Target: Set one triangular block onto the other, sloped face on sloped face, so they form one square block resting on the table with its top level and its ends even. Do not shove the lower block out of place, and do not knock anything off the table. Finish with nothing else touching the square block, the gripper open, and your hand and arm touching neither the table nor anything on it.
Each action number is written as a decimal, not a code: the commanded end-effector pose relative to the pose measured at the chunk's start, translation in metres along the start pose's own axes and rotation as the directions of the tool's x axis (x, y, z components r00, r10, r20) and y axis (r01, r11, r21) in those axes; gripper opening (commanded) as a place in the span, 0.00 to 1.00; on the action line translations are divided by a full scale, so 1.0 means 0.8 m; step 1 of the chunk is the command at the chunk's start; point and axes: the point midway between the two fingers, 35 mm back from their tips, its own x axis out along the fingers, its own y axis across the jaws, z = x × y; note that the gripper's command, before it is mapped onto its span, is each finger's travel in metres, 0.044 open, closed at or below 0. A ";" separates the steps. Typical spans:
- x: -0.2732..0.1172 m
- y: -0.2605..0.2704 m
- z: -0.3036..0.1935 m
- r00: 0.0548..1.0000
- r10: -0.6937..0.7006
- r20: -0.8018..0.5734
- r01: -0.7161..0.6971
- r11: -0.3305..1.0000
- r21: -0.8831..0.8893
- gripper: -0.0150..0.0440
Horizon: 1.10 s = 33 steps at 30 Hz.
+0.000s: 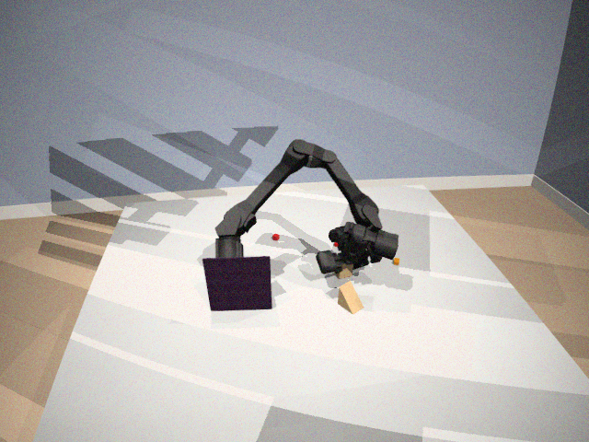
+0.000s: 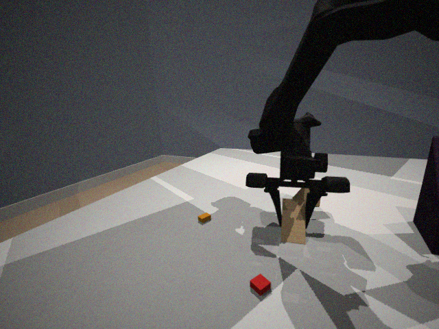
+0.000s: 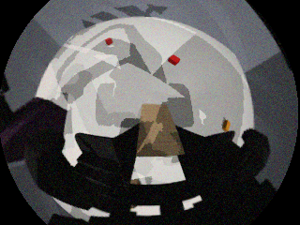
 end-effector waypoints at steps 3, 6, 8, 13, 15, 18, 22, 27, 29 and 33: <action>0.000 0.000 0.000 1.000 -0.001 0.002 0.001 1.000 0.004 0.34; -0.003 0.000 0.002 1.000 0.000 0.000 0.000 1.000 0.000 0.25; -0.003 0.000 0.002 1.000 0.000 0.000 0.000 1.000 0.000 0.25; -0.004 0.001 0.007 0.997 0.005 -0.073 -0.005 1.000 0.005 0.25; -0.005 0.001 0.011 0.992 0.007 -0.129 -0.006 1.000 0.007 0.25; -0.007 0.001 0.018 0.976 0.007 -0.219 -0.006 1.000 0.008 0.25; -0.009 0.000 0.028 0.944 0.006 -0.329 -0.004 1.000 0.008 0.25; -0.010 0.000 0.039 0.895 0.007 -0.446 -0.004 1.000 0.009 0.25; -0.010 0.000 0.043 0.871 0.008 -0.491 -0.004 1.000 0.009 0.25; -0.009 -0.001 0.052 0.816 0.009 -0.578 -0.004 1.000 0.009 0.25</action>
